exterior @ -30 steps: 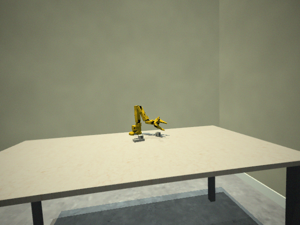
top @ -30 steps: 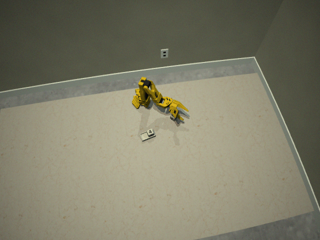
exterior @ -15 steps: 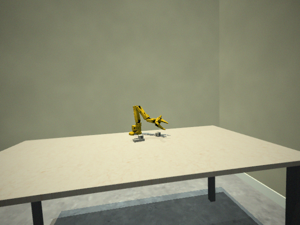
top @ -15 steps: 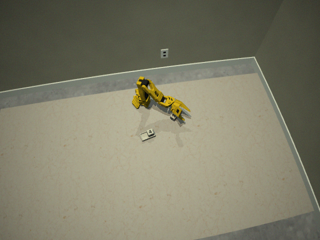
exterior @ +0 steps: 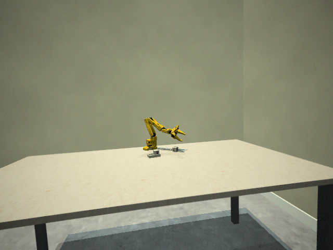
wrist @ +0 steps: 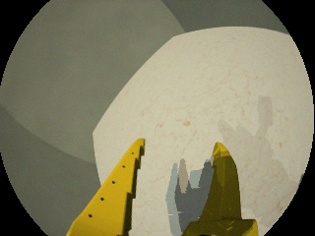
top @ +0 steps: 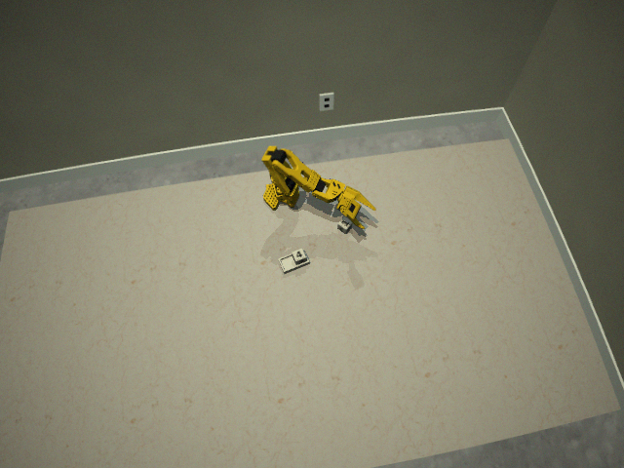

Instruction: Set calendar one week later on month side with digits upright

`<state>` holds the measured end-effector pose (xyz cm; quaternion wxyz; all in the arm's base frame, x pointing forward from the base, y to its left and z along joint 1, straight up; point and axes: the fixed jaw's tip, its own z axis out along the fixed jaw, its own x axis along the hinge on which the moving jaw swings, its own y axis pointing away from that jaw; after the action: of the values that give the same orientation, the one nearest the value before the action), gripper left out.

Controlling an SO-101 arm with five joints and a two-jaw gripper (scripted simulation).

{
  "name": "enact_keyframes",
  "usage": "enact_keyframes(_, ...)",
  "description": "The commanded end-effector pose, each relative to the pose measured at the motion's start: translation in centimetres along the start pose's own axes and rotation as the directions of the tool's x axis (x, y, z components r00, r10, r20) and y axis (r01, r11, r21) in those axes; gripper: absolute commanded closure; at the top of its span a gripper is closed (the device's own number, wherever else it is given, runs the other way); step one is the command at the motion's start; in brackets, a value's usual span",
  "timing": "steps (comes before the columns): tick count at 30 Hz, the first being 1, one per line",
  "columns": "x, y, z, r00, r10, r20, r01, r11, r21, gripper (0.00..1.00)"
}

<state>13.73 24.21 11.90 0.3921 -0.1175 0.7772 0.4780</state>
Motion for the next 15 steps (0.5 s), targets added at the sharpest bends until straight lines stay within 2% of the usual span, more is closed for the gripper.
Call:
enact_keyframes(1, -1.3, 1.6, -3.4, 0.971, -0.095, -0.218, 0.123, 0.985, 0.121, 0.65)
enact_keyframes(9, -1.5, 1.8, -5.0, 0.964, -0.128, -0.232, 0.158, 0.981, 0.116, 0.65)
enact_keyframes(15, -1.5, 1.9, -5.5, 0.96, -0.149, -0.237, 0.179, 0.977, 0.113, 0.65)
